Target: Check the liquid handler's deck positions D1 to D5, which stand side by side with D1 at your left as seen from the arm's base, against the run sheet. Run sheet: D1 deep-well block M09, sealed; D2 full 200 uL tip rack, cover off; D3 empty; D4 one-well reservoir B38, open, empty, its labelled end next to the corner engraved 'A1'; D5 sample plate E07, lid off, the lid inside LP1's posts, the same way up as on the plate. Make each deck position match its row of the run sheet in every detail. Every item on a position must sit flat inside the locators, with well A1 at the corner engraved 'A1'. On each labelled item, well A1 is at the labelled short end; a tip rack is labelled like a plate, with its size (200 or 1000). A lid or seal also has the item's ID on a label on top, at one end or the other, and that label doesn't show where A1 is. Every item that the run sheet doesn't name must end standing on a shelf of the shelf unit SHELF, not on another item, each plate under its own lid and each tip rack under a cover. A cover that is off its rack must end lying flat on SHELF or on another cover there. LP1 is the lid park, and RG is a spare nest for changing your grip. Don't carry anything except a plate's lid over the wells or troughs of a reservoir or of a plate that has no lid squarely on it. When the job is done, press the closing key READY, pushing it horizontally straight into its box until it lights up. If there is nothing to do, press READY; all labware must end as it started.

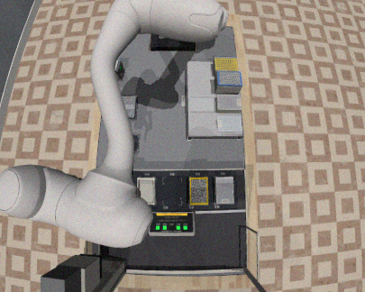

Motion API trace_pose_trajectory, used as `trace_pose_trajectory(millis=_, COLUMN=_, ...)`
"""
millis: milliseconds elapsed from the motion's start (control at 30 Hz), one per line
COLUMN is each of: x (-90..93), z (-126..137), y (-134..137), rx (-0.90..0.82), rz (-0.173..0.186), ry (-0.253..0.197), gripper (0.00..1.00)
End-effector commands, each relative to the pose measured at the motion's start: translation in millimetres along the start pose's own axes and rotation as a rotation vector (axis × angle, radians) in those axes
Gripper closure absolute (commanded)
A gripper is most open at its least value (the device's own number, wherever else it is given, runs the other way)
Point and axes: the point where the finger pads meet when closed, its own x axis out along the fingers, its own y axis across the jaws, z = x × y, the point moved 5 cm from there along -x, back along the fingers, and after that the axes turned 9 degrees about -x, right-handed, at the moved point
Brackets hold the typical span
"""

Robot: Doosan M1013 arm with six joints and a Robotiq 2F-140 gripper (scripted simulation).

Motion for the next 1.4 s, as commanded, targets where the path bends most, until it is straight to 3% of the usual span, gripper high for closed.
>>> trace_pose_trajectory(millis=0, x=3.5, z=-1, y=-1, rx=-0.003, rz=0.0, ry=-0.005, gripper=0.21)
trace_pose_trajectory(millis=233, x=3.5, z=-1, y=-1, rx=-0.003, rz=0.0, ry=-0.005, gripper=0.21)
trace_pose_trajectory(millis=267, x=0.6, z=4, y=-3, rx=0.022, rz=0.002, ry=0.001, gripper=0.9)
trace_pose_trajectory(millis=333, x=0.6, z=4, y=-3, rx=0.022, rz=0.002, ry=0.001, gripper=0.9)
trace_pose_trajectory(millis=833, x=-0.4, z=79, y=-13, rx=0.326, rz=0.002, ry=0.001, gripper=0.9)
trace_pose_trajectory(millis=1367, x=-2.0, z=83, y=-15, rx=0.603, rz=0.002, ry=0.001, gripper=0.9)
